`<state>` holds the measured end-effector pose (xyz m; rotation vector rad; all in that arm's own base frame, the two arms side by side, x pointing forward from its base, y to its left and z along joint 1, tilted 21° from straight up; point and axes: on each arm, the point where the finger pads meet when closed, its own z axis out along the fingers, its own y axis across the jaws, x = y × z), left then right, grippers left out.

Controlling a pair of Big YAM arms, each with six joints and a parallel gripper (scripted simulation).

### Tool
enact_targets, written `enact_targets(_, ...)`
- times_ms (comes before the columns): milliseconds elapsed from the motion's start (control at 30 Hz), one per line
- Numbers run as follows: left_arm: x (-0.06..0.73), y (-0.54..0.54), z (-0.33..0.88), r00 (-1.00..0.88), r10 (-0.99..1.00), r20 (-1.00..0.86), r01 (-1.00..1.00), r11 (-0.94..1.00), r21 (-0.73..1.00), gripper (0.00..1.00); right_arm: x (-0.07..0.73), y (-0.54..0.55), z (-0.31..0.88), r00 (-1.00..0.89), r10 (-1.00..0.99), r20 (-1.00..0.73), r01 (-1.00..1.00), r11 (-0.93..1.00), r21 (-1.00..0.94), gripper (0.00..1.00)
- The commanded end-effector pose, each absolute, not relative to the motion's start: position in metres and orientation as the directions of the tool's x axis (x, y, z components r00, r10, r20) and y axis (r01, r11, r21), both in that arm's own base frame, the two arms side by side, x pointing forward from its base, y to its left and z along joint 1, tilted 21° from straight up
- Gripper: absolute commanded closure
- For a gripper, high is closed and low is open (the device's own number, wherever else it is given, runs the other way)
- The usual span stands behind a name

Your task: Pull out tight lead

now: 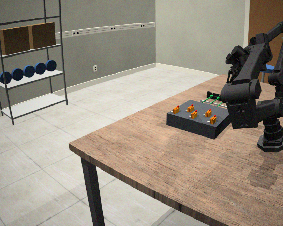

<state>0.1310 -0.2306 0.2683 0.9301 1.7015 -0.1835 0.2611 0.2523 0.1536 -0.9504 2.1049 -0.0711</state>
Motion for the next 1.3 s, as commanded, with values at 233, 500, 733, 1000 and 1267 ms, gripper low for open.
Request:
enact_targets(233,0.133,-0.237,0.278,-0.049,0.408,-0.911,0.608,0.736,0.297,0.00,0.306,0.254,0.129,-0.239,-0.905,-0.352,-0.791,0.392,-0.470,0.68)
enact_targets(500,0.136,-0.234,0.278,-0.043,0.415,-0.909,0.595,0.741,0.311,0.00,0.342,0.249,0.084,-0.061,-0.998,-0.032,-0.909,0.069,-0.411,0.68)
enact_targets(733,0.136,-0.234,0.278,-0.043,0.415,-0.909,0.595,0.741,0.311,0.00,0.361,0.250,0.061,0.027,-0.992,0.125,-0.938,-0.069,-0.341,0.68)
enact_targets(1000,0.136,-0.233,0.278,-0.047,0.419,-0.907,0.597,0.740,0.311,0.00,0.364,0.251,0.057,0.010,-0.991,0.137,-0.941,-0.056,-0.335,0.68)
enact_targets(1267,0.136,-0.233,0.278,-0.047,0.419,-0.907,0.597,0.740,0.311,0.00,0.376,0.251,0.050,0.006,-0.992,0.129,-0.937,-0.051,-0.345,0.68)
